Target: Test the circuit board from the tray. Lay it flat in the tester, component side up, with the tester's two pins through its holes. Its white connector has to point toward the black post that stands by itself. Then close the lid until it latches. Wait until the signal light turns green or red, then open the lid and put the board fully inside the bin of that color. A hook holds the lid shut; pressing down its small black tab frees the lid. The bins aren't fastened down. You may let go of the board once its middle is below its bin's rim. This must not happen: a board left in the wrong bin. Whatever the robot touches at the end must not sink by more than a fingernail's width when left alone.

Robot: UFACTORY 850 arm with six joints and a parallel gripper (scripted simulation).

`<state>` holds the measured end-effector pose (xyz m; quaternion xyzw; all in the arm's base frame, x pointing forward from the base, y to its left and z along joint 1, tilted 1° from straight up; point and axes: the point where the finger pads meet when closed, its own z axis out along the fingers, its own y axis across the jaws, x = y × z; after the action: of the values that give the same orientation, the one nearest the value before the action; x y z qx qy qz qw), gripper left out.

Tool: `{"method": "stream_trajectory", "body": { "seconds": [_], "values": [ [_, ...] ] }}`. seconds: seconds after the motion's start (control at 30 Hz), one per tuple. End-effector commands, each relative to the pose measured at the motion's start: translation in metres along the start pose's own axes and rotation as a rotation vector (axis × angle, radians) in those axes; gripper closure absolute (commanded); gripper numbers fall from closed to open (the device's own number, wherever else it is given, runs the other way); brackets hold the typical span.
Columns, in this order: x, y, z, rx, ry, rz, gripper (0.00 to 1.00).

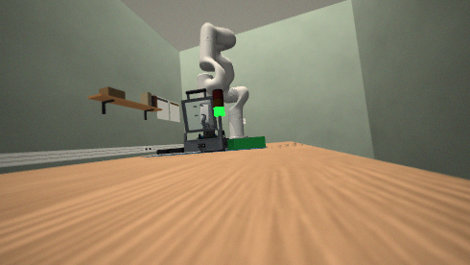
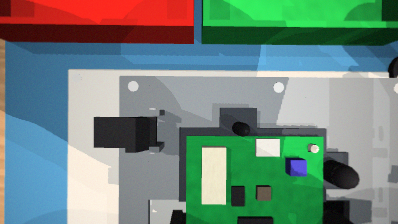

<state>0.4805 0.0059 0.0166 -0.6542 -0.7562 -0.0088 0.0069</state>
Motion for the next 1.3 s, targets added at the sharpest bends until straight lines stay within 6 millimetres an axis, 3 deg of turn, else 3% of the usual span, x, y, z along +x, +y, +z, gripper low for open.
{"method": "stream_trajectory", "body": {
  "seconds": [0.0,1.27],
  "values": [
    [-0.0001,0.0007,-0.0005,-0.001,0.0,0.0,0.21],
    [-0.0001,0.0007,-0.0045,-0.001,0.0,0.0,0.21]
  ]
}}
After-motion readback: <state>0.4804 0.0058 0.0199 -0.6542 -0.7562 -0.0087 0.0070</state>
